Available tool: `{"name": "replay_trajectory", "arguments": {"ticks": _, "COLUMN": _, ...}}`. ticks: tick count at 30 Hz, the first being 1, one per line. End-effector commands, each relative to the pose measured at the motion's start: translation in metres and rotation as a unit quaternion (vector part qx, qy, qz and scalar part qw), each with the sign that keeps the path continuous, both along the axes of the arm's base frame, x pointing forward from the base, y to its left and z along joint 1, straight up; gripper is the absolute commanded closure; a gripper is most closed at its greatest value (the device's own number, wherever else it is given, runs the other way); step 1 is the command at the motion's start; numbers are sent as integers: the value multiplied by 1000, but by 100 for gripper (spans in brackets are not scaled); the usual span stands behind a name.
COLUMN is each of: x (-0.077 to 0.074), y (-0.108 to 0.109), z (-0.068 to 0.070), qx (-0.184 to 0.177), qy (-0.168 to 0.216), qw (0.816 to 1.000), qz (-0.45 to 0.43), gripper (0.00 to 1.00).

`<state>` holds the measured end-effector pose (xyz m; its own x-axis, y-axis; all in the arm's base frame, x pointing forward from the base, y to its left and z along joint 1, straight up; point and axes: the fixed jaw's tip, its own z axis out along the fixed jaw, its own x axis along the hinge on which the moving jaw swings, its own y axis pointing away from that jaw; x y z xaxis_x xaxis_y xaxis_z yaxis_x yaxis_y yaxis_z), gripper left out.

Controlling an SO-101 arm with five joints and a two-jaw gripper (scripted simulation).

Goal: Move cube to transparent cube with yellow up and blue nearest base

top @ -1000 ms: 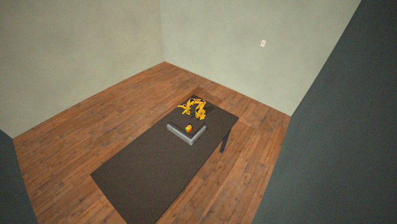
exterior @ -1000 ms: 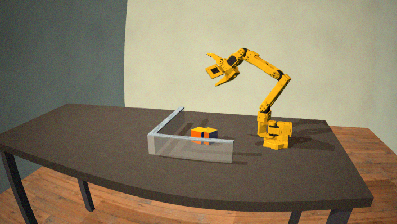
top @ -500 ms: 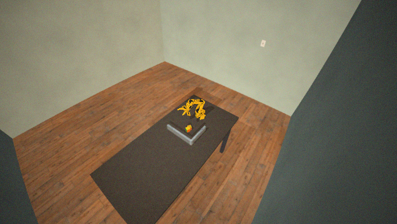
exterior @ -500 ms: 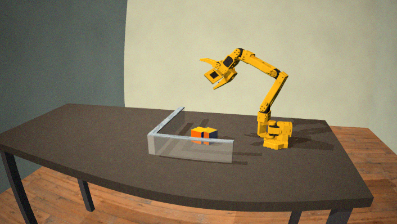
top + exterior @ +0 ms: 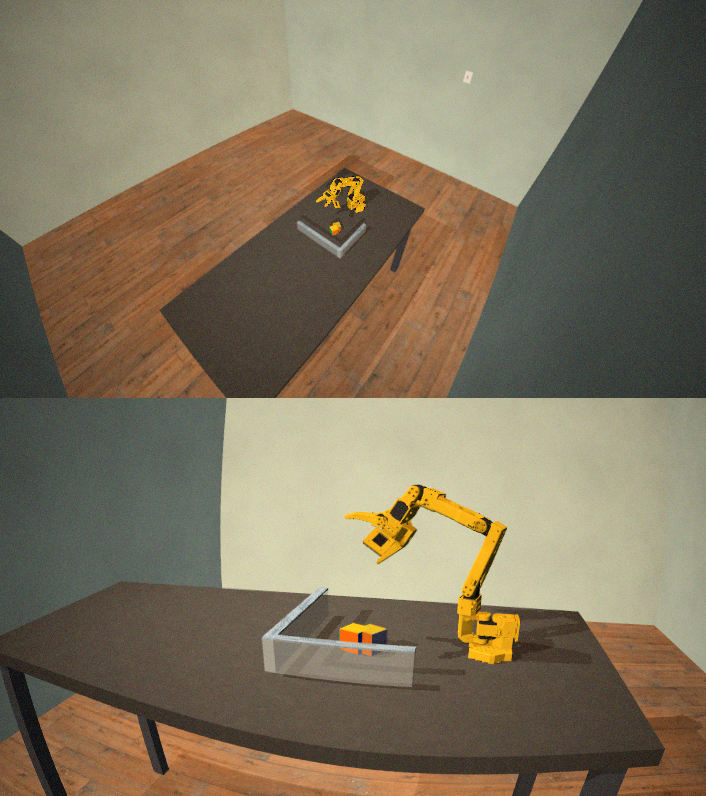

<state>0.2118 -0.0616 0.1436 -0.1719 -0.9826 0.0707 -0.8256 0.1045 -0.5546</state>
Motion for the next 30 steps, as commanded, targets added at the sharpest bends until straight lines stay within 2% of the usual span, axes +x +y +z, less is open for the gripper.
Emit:
{"name": "replay_trajectory", "arguments": {"ticks": 1, "x": 3, "y": 2, "z": 8, "qx": -13, "qy": -11, "qw": 1000, "qz": 20, "gripper": 33}}
{"name": "replay_trajectory", "arguments": {"ticks": 16, "x": 6, "y": 9, "z": -3, "qx": -36, "qy": 39, "qw": 994, "qz": 96, "gripper": 38}}
{"name": "replay_trajectory", "arguments": {"ticks": 30, "x": 9, "y": 16, "z": -15, "qx": -58, "qy": 88, "qw": 978, "qz": 179, "gripper": 42}}
